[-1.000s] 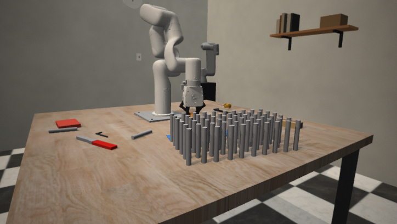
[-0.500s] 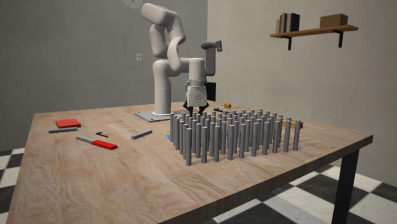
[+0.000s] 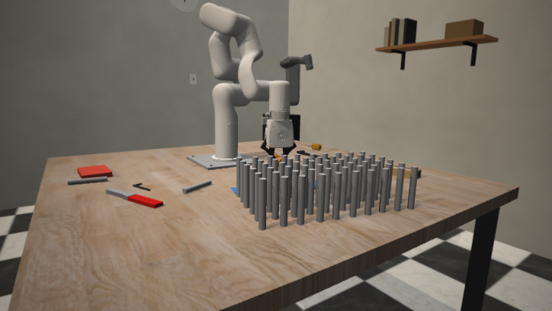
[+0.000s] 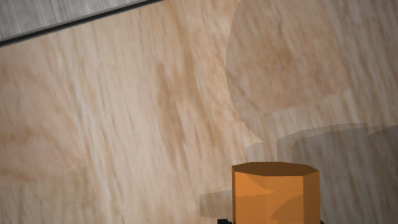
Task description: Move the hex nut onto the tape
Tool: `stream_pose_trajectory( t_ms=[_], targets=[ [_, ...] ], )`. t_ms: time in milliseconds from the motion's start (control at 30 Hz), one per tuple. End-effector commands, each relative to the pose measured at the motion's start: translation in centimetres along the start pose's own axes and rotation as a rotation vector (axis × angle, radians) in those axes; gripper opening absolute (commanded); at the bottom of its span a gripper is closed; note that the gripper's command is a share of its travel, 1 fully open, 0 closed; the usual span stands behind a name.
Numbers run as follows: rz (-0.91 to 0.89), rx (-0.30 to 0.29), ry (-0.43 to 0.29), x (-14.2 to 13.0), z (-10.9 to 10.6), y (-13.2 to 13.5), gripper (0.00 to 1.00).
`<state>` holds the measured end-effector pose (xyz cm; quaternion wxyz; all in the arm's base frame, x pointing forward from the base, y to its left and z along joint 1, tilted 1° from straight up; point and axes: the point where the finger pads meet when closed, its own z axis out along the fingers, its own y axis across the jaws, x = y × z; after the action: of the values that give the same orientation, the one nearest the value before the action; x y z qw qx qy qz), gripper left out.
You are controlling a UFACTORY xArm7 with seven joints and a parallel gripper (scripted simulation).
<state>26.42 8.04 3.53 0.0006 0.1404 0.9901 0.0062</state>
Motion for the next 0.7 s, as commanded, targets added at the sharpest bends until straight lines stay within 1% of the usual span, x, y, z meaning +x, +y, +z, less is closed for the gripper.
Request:
stream_pose_trajectory(
  t_ms=[0, 667],
  targets=[
    [0.0, -0.002, -0.003, -0.15, -0.09, 0.56, 0.0],
    [0.0, -0.002, -0.003, -0.15, -0.09, 1.32, 0.0]
  ],
)
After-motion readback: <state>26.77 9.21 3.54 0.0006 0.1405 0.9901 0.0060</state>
